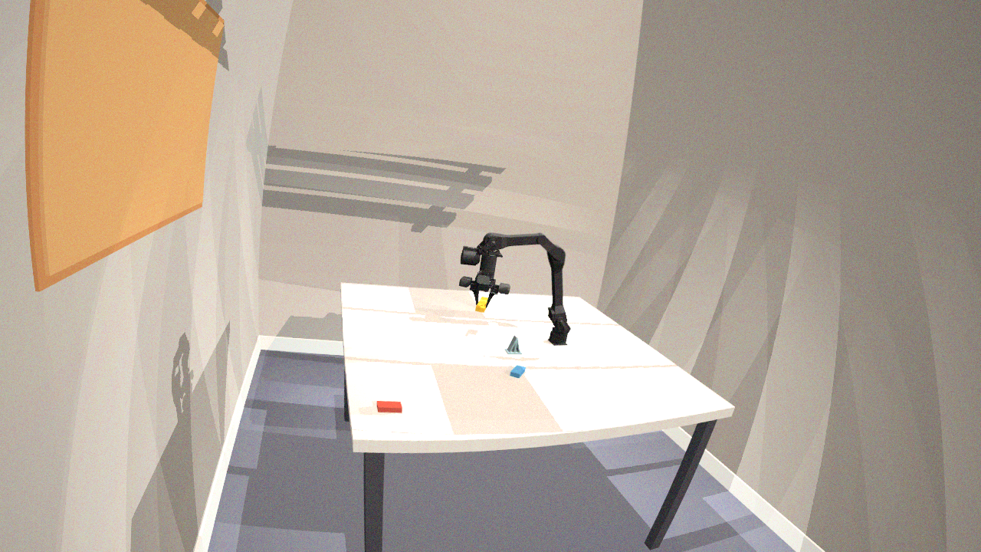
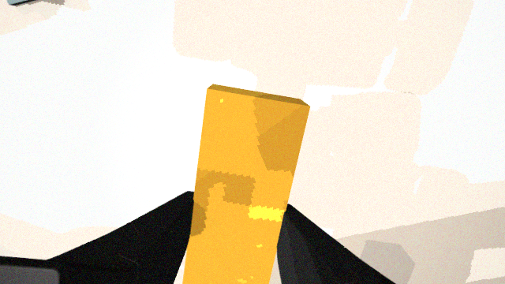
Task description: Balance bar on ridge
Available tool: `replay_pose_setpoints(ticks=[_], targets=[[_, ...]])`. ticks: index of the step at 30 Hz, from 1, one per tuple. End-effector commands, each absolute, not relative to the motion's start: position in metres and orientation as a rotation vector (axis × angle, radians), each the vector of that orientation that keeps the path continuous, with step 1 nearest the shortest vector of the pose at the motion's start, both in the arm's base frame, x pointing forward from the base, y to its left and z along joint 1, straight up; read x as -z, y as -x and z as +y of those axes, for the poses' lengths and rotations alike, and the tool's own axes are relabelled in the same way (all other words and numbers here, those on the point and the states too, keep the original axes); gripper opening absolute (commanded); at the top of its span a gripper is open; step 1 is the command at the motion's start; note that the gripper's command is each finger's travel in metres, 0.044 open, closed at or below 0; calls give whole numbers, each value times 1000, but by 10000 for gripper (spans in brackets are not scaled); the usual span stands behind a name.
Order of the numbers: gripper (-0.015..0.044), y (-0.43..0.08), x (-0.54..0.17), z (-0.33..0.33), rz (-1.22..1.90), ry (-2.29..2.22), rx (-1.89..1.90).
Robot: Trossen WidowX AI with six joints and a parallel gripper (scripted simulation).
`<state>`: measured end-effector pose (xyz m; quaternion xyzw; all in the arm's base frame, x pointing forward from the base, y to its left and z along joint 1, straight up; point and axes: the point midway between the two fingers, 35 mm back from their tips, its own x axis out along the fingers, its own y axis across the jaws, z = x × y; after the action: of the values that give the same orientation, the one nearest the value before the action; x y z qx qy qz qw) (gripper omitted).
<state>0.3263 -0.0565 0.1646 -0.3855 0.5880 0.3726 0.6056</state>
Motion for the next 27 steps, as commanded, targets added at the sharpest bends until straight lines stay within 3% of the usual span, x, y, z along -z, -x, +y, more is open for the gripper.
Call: replay_pose_setpoints(ticks=[1,27], targets=[[0,-323,-167,-41,1387,824,-792],[0,-292,-166,55,1514,332,-331]])
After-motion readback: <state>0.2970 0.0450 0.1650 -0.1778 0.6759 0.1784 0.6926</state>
